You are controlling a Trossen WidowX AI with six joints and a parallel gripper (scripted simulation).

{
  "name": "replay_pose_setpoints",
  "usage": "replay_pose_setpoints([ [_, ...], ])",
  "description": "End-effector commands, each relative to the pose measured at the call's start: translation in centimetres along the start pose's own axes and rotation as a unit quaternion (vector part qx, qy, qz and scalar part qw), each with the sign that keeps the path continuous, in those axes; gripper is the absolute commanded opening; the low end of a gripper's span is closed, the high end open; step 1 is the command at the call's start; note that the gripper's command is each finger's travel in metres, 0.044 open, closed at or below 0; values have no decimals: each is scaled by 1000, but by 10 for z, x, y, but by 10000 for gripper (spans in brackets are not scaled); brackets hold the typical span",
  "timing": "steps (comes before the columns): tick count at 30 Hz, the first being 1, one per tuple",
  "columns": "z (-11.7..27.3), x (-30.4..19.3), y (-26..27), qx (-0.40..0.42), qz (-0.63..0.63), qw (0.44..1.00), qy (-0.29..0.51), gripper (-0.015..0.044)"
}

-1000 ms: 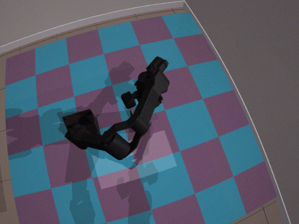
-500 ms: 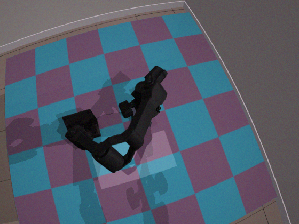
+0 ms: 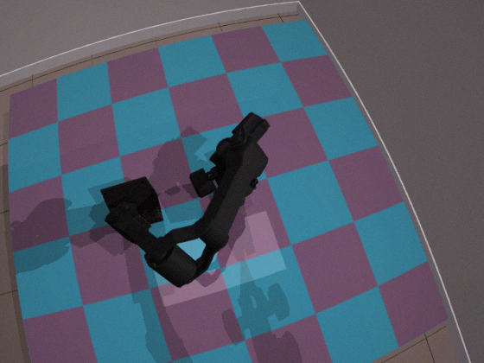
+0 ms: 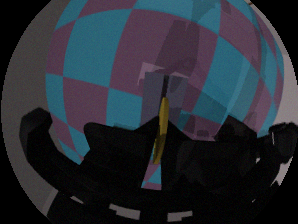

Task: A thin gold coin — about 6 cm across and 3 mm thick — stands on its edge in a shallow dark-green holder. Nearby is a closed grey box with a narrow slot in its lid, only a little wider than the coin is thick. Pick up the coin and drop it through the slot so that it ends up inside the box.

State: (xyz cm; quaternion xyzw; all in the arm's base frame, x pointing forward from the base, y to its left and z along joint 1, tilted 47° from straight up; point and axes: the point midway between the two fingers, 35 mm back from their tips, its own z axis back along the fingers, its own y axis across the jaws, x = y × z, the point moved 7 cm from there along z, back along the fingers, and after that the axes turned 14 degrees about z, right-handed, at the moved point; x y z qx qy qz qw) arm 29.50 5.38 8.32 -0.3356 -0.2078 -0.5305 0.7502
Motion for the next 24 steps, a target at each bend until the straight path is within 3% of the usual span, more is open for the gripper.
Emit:
replay_pose_setpoints([
  [1,1,0,1,1,-1,1000,0,0],
  [24,1,2,-2,1,-1,1000,1,0],
])
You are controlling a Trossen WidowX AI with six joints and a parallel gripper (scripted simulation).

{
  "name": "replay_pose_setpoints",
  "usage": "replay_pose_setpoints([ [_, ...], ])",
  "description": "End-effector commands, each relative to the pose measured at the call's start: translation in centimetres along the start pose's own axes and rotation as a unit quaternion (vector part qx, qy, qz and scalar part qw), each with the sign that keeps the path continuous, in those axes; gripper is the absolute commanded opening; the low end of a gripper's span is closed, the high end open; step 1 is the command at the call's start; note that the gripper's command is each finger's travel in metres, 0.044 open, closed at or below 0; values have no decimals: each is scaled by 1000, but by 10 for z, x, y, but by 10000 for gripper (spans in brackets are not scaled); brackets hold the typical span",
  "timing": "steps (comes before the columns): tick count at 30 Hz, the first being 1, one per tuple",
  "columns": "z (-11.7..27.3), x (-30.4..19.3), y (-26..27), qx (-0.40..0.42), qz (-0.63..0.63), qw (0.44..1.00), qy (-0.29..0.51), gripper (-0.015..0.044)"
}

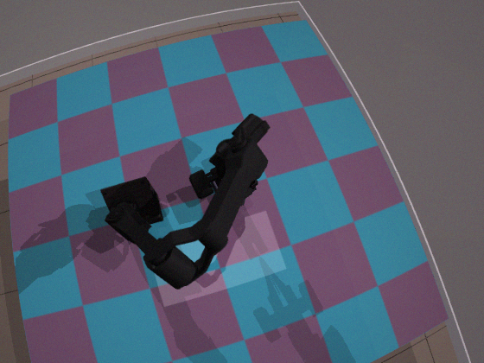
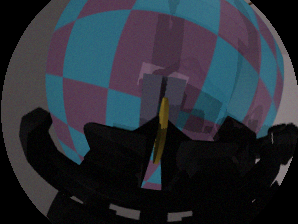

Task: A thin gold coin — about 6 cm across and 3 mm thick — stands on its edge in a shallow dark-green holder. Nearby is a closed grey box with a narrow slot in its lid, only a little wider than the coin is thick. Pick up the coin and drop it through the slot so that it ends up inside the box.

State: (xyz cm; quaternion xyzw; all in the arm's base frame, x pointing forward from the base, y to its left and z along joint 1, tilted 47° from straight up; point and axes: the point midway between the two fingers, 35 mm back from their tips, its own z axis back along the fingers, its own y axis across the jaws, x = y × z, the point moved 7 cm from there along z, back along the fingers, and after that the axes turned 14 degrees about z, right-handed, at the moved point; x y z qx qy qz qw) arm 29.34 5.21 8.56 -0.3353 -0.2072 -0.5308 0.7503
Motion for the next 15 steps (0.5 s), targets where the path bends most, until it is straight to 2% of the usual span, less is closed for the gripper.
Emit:
replay_pose_setpoints([
  [1,0,0,1,1,-1,1000,0,0],
  [15,-8,1,-1,1,3,1000,0,0],
])
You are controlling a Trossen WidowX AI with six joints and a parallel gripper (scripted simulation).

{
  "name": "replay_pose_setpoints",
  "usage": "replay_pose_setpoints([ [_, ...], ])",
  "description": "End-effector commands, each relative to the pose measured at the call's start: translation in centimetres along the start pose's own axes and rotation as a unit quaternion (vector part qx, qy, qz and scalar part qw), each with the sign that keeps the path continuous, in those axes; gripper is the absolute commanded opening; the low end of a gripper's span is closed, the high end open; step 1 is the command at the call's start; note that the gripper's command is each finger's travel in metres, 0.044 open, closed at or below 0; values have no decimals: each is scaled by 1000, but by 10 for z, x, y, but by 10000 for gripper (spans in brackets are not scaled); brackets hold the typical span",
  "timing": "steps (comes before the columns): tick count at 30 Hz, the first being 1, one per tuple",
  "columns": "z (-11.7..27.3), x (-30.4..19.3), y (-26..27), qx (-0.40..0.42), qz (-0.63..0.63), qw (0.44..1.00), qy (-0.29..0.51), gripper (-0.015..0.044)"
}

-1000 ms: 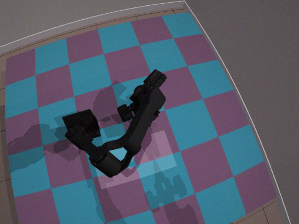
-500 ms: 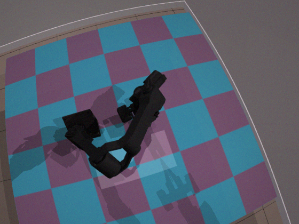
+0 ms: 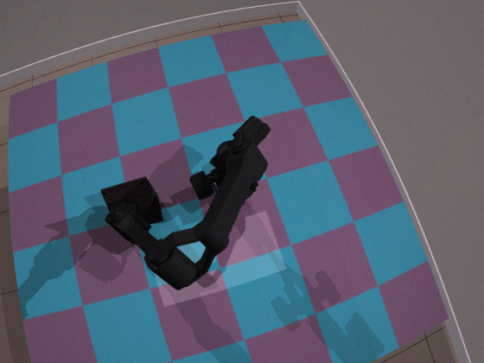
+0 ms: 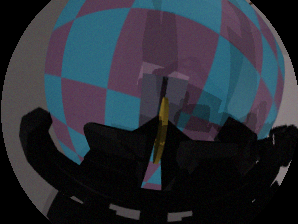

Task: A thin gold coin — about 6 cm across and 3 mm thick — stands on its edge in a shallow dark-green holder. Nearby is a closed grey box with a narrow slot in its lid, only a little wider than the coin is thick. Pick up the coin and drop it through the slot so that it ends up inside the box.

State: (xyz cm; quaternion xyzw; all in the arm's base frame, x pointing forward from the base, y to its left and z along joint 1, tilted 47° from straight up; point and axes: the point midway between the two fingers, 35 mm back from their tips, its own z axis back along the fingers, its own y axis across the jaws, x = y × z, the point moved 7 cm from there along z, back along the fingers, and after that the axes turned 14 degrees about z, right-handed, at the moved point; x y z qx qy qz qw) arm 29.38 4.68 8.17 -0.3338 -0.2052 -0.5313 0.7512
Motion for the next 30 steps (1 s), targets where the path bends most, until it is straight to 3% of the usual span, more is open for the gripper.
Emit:
replay_pose_setpoints([
  [1,-2,0,-1,0,3,1000,-3,0],
  [21,-12,0,-1,0,2,1000,-3,0],
  [27,-11,0,0,0,0,1000,0,158],
  [30,-11,0,0,0,0,1000,0,161],
])
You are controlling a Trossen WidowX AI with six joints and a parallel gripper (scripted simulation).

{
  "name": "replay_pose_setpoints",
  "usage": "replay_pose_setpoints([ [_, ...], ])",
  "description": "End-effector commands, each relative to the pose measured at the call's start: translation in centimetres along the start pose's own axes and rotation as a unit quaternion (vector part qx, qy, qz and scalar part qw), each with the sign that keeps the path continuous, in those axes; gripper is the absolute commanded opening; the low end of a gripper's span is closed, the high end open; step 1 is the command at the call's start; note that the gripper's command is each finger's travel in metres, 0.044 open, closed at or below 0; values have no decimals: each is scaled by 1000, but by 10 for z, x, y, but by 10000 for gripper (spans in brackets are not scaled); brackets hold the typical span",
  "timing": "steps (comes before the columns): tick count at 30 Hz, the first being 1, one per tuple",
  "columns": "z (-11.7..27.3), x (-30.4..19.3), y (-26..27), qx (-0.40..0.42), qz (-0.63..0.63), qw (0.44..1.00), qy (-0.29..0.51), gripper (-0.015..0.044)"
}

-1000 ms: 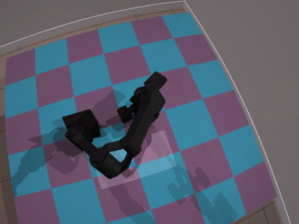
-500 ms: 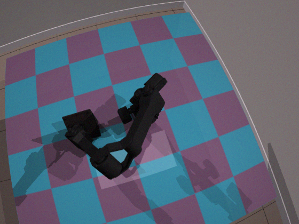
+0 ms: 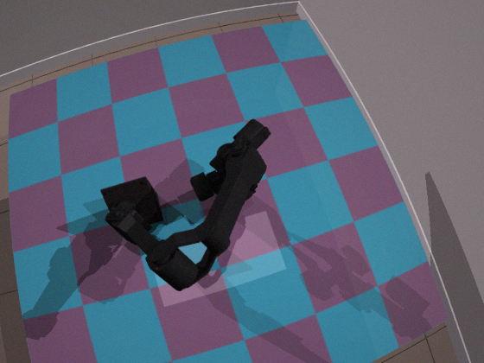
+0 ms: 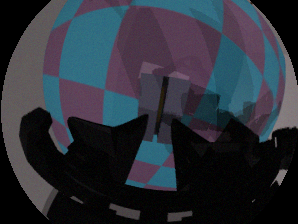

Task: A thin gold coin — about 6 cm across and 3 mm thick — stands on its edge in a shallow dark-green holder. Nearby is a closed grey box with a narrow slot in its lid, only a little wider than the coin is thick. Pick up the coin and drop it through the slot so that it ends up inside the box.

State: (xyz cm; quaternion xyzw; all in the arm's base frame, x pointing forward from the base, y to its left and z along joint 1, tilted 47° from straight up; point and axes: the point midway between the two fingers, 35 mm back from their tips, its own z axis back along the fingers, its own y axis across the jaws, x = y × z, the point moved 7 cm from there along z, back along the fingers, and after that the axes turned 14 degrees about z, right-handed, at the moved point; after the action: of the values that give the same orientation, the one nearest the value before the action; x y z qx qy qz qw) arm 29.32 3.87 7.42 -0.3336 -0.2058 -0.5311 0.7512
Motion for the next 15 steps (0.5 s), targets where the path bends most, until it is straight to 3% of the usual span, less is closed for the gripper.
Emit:
replay_pose_setpoints([
  [1,0,0,0,0,0,1000,0,161],
  [6,0,0,0,0,0,1000,0,161],
  [15,20,0,0,0,0,1000,0,397],
])
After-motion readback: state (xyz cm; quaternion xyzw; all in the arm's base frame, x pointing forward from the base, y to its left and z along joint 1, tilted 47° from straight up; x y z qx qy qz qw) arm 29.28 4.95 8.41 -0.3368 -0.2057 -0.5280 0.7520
